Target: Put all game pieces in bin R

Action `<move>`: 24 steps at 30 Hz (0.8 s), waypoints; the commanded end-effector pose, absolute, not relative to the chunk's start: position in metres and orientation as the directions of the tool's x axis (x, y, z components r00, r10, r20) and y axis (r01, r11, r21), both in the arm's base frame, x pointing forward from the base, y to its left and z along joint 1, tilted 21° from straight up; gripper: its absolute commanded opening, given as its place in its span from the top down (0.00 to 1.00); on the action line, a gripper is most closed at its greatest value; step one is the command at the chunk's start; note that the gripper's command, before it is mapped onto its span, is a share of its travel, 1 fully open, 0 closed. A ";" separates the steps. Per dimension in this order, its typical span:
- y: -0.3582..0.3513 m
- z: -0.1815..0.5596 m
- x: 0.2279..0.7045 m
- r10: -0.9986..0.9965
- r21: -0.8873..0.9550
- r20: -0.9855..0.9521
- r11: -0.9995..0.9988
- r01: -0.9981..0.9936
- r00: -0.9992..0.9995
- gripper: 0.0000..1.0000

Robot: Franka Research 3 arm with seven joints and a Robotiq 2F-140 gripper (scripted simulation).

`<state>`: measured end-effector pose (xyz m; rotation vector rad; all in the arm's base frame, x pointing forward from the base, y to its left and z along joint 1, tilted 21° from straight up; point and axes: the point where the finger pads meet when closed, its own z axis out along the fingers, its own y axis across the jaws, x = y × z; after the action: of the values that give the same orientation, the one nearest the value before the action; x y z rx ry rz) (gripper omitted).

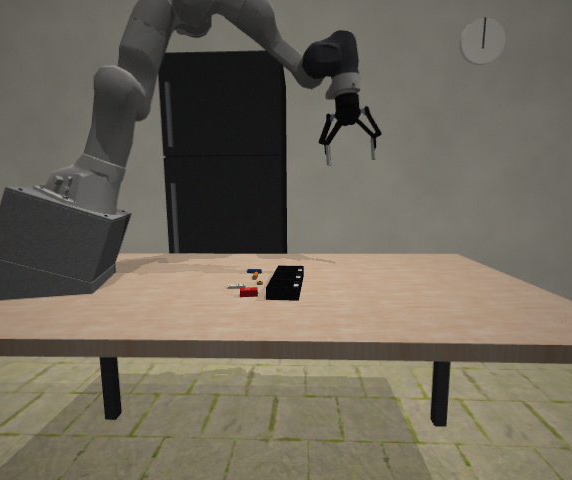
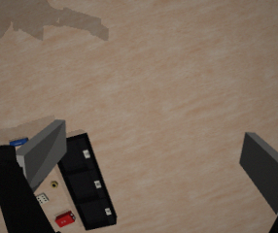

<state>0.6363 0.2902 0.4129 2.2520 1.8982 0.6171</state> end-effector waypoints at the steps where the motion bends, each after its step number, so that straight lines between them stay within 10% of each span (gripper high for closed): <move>1: 0.290 0.413 0.636 0.967 0.356 0.222 -0.199 0.913 0.124 0.00; 17: 0.290 0.413 0.636 0.967 0.356 0.222 -0.199 0.913 0.124 0.00; 18: 0.292 0.405 0.639 0.967 0.356 0.222 -0.199 0.913 0.124 0.95; 24: 0.300 0.358 0.654 0.967 0.356 0.222 -0.199 0.913 0.124 0.95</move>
<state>0.6428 0.2935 0.3790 2.2566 1.9049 0.5994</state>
